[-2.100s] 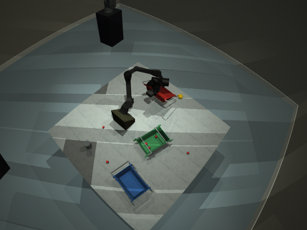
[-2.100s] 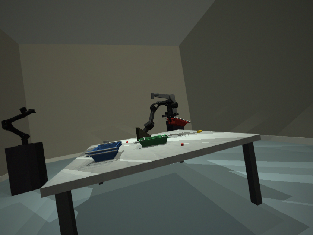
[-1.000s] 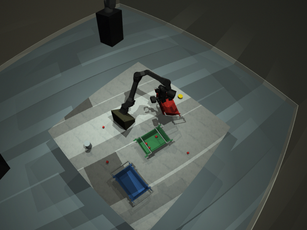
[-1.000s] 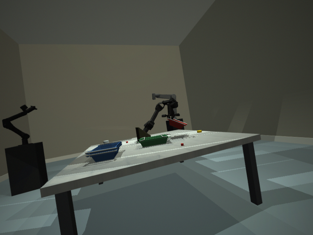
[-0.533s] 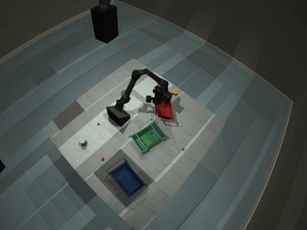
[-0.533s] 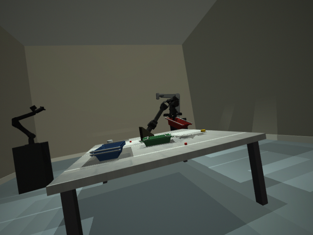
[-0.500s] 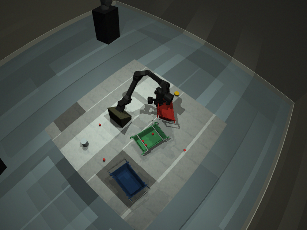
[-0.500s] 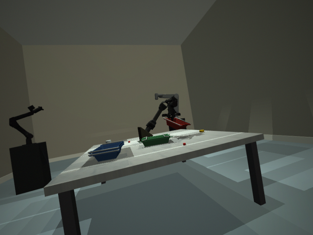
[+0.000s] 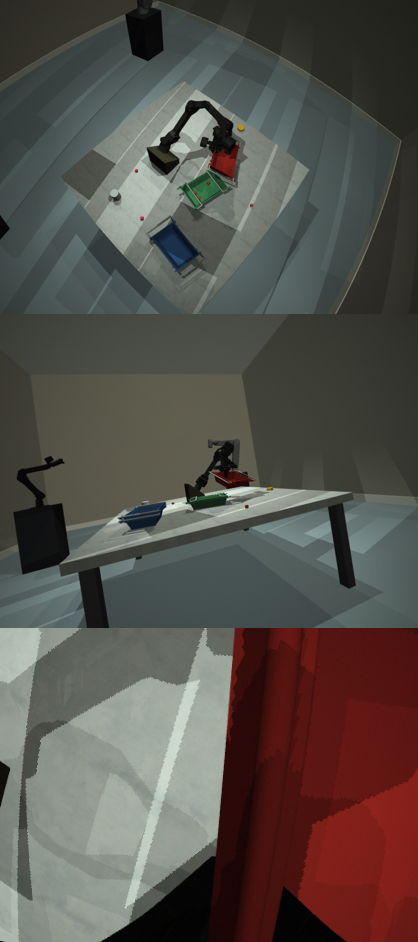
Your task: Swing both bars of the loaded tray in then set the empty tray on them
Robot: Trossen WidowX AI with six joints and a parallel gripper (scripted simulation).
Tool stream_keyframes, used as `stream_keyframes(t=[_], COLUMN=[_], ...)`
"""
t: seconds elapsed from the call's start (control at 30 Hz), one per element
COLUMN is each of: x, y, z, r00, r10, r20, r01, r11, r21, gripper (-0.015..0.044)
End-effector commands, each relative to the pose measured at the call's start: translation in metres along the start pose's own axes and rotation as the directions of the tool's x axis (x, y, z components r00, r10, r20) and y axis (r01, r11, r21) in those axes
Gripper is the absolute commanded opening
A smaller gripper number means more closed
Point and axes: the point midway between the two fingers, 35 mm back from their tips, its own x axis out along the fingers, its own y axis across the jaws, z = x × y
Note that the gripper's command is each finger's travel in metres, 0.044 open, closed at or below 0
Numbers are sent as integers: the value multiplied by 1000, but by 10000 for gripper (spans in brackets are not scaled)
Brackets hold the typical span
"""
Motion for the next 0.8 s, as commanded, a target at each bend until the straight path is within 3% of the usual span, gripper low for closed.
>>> stream_keyframes(t=[0.0,0.77], x=[-8,-13], y=[-2,17], z=[-21,-116], r00=[1000,999], r10=[-20,-36], r20=[-10,29], r01=[20,18], r11=[996,886], r21=[87,464], gripper=[0,0])
